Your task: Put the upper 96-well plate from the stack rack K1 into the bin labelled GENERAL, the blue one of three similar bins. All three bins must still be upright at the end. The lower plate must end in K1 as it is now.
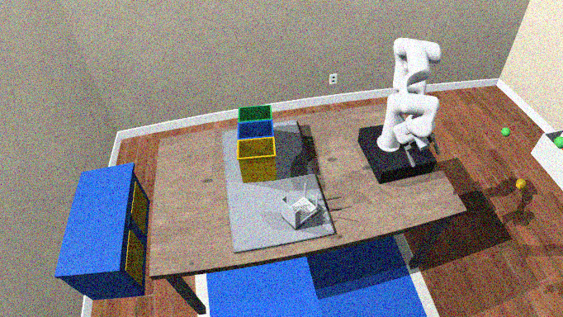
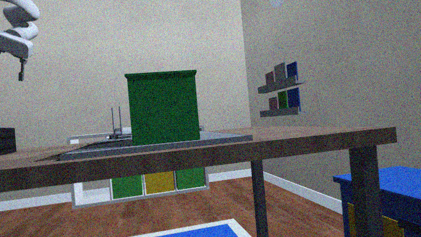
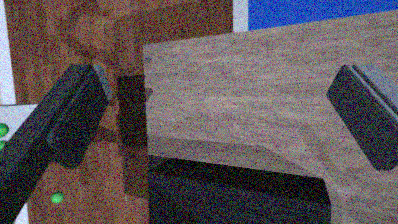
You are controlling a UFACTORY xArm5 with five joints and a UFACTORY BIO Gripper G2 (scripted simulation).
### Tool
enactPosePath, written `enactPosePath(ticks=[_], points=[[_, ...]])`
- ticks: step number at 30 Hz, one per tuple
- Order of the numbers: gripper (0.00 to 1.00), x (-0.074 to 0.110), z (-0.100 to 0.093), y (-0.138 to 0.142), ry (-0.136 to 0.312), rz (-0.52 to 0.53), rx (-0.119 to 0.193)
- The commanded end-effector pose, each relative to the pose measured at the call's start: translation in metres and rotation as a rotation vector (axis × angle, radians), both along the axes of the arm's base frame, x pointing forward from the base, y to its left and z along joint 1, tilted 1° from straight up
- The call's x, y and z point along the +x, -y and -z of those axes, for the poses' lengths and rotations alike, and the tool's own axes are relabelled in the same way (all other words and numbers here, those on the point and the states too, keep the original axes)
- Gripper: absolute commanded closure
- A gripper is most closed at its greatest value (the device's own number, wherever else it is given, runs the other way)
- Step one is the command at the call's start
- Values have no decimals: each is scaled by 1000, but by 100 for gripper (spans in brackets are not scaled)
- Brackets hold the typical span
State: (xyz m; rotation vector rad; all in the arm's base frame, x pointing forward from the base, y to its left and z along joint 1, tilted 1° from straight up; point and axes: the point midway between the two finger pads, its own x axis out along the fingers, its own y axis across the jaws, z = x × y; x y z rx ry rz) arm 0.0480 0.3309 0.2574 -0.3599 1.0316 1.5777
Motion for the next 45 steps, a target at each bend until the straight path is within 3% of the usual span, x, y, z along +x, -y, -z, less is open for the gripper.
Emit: enactPosePath(ticks=[1,3,6,12,15,21,25,27,31,34,40,45], points=[[63,18,6,-8,10,49,20],[63,21,7,-9,10,49,20],[63,35,12,-12,53,132,57],[63,54,18,-15,57,137,60],[63,69,22,-16,101,220,94],[63,91,28,-18,105,227,97],[63,111,33,-18,155,317,132],[63,111,33,-18,155,317,132],[63,127,37,-17,155,317,132],[63,142,40,-16,202,400,161],[63,164,45,-13,207,408,164],[63,178,47,-10,255,492,190]])
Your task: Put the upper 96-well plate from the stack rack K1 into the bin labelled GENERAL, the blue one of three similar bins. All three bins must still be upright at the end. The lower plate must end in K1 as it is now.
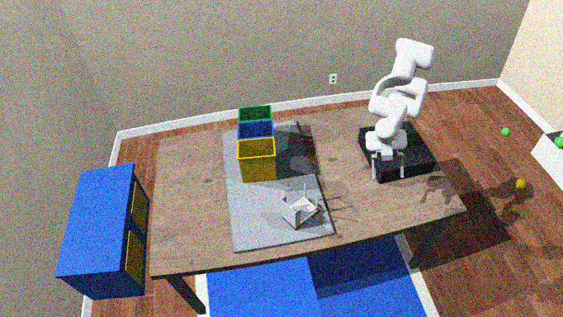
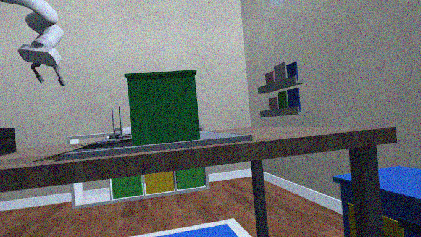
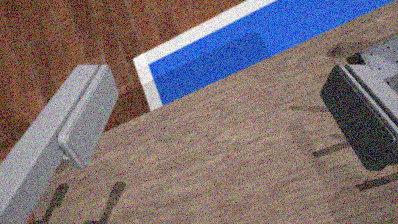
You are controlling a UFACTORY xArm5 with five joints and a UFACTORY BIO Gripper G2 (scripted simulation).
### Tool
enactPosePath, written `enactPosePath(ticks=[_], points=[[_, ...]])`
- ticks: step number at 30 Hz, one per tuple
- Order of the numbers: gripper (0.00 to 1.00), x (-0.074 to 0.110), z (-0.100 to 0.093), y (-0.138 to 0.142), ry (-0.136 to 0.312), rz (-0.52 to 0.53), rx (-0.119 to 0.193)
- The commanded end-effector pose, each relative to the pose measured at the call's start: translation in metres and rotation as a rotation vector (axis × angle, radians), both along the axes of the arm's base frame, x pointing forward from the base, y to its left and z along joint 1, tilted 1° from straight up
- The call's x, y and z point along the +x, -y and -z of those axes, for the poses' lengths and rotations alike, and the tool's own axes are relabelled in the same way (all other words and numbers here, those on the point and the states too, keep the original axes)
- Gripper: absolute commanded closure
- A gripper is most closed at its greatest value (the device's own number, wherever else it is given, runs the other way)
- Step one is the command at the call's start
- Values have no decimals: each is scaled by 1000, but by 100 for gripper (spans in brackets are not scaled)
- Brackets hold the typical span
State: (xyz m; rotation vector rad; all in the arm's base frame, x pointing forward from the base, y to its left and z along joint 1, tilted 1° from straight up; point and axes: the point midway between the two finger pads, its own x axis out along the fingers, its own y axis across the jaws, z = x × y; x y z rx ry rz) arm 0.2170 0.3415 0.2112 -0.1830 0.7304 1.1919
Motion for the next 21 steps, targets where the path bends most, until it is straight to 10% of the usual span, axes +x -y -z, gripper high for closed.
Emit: enactPosePath(ticks=[1,21], points=[[63,14,2,2,27,69,25],[63,90,13,28,134,258,74]])
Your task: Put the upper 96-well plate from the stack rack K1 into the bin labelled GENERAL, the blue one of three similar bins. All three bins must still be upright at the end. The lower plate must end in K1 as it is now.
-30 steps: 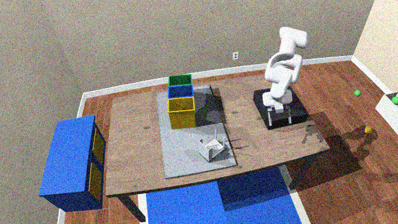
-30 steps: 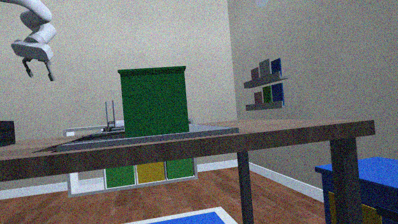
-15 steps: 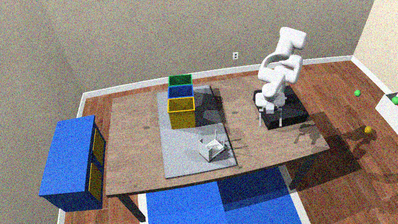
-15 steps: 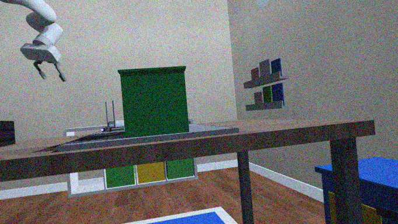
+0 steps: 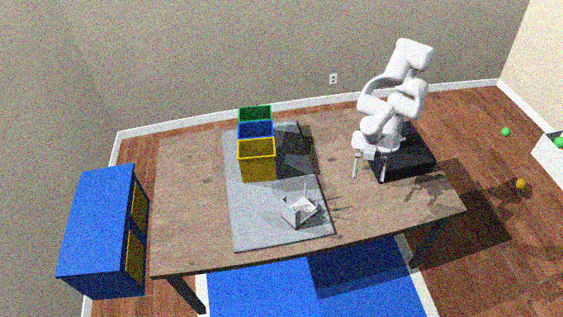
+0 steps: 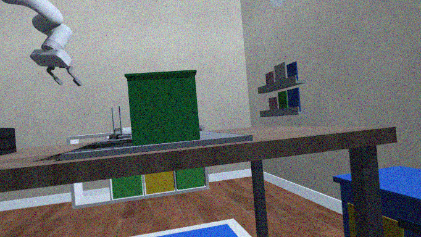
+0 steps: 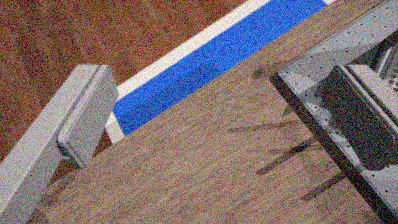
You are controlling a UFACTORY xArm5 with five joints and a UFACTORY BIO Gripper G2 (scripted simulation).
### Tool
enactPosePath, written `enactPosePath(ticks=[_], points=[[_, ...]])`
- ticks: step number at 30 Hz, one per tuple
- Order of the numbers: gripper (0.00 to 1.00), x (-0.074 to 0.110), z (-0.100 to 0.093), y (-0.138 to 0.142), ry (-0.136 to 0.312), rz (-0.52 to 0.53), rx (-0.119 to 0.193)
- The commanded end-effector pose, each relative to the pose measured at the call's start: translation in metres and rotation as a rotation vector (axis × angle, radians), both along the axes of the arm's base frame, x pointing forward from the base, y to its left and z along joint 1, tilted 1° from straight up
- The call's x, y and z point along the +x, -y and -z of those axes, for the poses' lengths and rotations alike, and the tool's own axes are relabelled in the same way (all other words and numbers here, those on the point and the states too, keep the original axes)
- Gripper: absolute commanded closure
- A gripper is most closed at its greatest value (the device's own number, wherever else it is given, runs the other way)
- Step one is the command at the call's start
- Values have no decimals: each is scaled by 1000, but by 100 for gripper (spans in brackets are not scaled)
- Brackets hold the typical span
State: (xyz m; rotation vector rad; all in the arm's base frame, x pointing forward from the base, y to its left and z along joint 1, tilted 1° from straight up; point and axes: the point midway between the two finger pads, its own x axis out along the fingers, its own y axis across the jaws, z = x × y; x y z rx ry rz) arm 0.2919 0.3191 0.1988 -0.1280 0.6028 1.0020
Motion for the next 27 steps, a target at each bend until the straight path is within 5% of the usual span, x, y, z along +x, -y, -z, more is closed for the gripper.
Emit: enactPosePath(ticks=[1,4,8,13,17,23,27], points=[[63,20,2,8,22,58,22],[63,28,3,11,22,58,22],[63,45,4,21,77,154,42],[63,58,6,29,77,154,42],[63,74,7,40,132,251,60],[63,93,9,54,132,251,60],[63,108,9,67,188,348,76]])
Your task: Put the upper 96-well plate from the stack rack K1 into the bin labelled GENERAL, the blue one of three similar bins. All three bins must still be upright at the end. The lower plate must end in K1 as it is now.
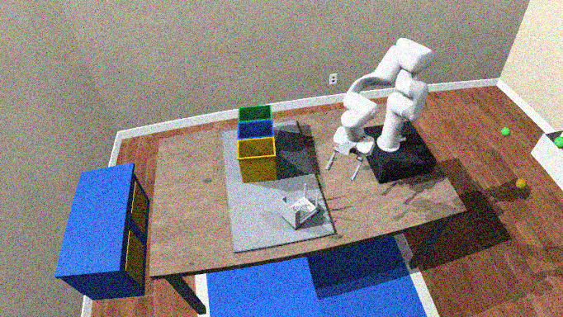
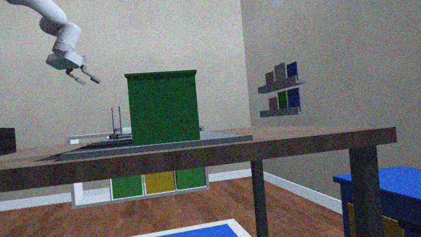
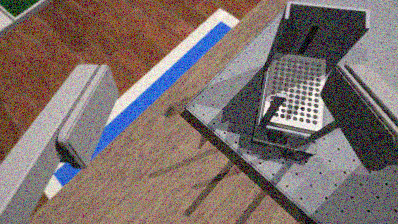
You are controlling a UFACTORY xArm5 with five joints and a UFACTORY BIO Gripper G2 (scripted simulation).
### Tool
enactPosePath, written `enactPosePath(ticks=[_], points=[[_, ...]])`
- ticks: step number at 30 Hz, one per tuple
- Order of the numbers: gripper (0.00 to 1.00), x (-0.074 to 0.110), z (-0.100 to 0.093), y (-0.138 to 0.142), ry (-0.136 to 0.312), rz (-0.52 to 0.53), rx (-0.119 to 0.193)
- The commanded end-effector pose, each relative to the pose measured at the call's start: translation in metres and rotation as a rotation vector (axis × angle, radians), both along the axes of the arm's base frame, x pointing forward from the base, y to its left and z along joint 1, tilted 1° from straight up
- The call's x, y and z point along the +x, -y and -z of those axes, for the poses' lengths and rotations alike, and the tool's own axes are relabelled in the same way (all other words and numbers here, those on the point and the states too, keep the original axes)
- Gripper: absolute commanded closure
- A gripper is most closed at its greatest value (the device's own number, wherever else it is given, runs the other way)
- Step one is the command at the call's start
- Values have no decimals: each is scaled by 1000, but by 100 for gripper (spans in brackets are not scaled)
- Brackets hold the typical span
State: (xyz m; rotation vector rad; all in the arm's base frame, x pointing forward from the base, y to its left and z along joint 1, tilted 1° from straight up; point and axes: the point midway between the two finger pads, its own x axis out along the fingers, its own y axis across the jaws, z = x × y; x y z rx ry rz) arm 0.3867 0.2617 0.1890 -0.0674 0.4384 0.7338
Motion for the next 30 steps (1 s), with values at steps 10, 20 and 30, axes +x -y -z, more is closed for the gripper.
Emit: enactPosePath(ticks=[10,20,30], points=[[63,41,1,38,92,170,32],[63,64,1,65,141,256,41],[63,89,0,103,204,367,50]])
